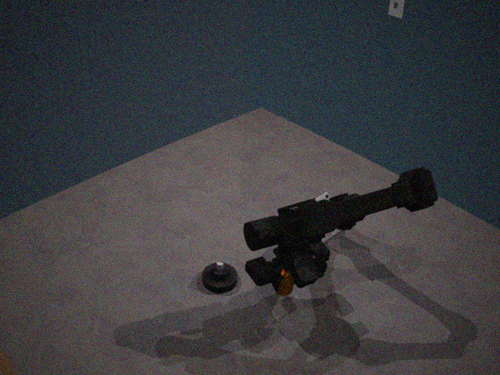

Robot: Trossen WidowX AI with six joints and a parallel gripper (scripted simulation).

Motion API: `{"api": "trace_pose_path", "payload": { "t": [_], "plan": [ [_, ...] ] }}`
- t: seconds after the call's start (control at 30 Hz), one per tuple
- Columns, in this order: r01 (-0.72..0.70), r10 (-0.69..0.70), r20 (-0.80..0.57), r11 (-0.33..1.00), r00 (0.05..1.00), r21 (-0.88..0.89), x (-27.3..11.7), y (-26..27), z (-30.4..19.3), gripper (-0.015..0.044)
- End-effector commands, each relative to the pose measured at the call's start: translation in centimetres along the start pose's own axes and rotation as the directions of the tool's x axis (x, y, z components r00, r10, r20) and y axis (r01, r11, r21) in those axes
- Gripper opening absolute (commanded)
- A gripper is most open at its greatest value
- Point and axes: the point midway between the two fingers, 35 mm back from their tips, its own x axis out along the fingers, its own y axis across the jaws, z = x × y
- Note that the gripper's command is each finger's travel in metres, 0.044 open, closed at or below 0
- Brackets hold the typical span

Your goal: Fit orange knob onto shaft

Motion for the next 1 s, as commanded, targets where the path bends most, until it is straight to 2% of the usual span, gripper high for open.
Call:
{"api": "trace_pose_path", "payload": {
  "t": [0.0, 0.47, 0.7, 0.97],
  "plan": [
    [0.017, -0.017, -0.008, 1.000, 1.000, -0.001, -2.2, -0.4, -0.1, 0.0000],
    [0.047, -0.047, -0.007, 0.999, 0.999, 0.019, -10.3, 0.4, -0.1, 0.0000],
    [0.074, -0.073, -0.006, 0.997, 0.997, 0.023, -10.7, 0.5, 0.0, 0.0000],
    [0.232, -0.232, -0.011, 0.972, 0.973, 0.028, -12.0, 0.7, 0.1, 0.0000]
  ]
}}
